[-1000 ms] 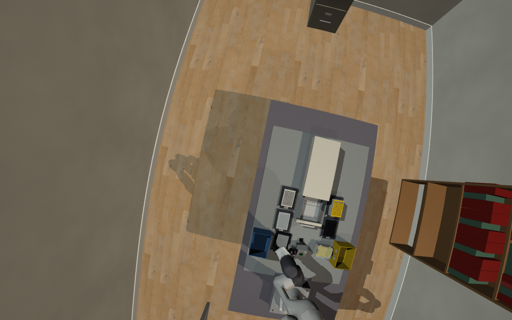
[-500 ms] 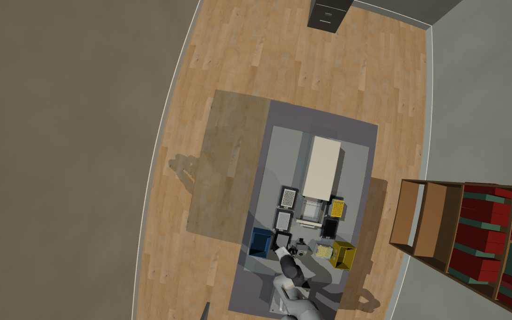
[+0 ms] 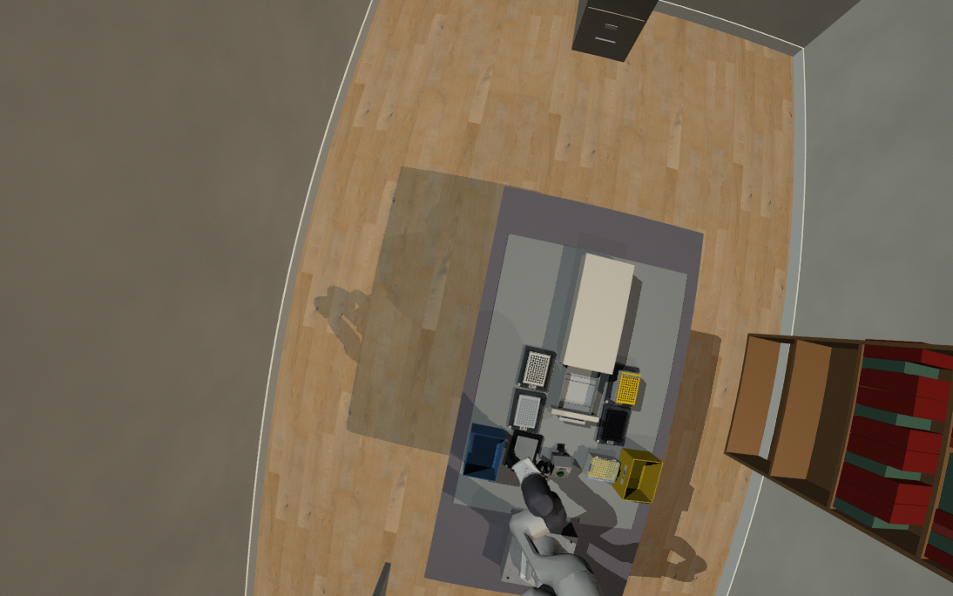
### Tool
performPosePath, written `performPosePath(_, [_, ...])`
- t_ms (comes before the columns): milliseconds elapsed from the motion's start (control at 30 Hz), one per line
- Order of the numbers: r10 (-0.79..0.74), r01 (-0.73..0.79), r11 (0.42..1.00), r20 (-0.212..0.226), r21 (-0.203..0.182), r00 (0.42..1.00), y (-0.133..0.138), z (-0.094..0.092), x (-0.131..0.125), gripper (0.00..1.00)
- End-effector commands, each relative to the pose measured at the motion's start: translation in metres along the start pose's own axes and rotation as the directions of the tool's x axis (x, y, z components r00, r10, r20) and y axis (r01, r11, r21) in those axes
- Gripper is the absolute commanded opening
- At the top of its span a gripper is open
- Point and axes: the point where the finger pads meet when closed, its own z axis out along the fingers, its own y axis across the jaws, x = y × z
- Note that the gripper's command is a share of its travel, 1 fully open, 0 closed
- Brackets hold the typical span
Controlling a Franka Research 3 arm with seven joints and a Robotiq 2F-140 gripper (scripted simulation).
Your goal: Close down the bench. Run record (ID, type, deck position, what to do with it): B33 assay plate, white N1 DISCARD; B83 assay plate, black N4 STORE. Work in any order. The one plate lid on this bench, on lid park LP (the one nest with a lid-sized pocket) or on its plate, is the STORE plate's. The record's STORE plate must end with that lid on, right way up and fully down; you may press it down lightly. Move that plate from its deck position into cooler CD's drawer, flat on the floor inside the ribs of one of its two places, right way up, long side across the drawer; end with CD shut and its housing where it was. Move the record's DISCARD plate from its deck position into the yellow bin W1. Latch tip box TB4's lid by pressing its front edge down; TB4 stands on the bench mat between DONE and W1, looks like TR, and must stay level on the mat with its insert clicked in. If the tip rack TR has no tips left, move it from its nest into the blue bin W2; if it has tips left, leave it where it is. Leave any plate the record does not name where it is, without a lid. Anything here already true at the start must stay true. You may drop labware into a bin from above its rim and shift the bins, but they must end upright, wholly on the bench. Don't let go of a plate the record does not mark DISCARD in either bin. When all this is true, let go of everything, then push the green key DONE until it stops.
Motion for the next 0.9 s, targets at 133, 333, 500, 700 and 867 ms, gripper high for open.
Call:
performPosePath(133, [0.012, -0.012, 1.000, -0.007, 0.005, 1.000, -0.0024, 0.0079, 0.0020, 0.66])
performPosePath(333, [0.012, -0.012, 1.000, -0.007, 0.005, 1.000, -0.0024, 0.0119, 0.0020, 0.66])
performPosePath(500, [0.012, -0.012, 1.000, -0.007, 0.005, 1.000, -0.0024, 0.0119, 0.0020, 0.66])
performPosePath(700, [0.012, -0.012, 1.000, -0.007, 0.005, 1.000, -0.0024, 0.0119, 0.0020, 0.66])
performPosePath(867, [0.012, -0.012, 1.000, -0.007, 0.005, 1.000, -0.0024, 0.0119, 0.0020, 0.66])
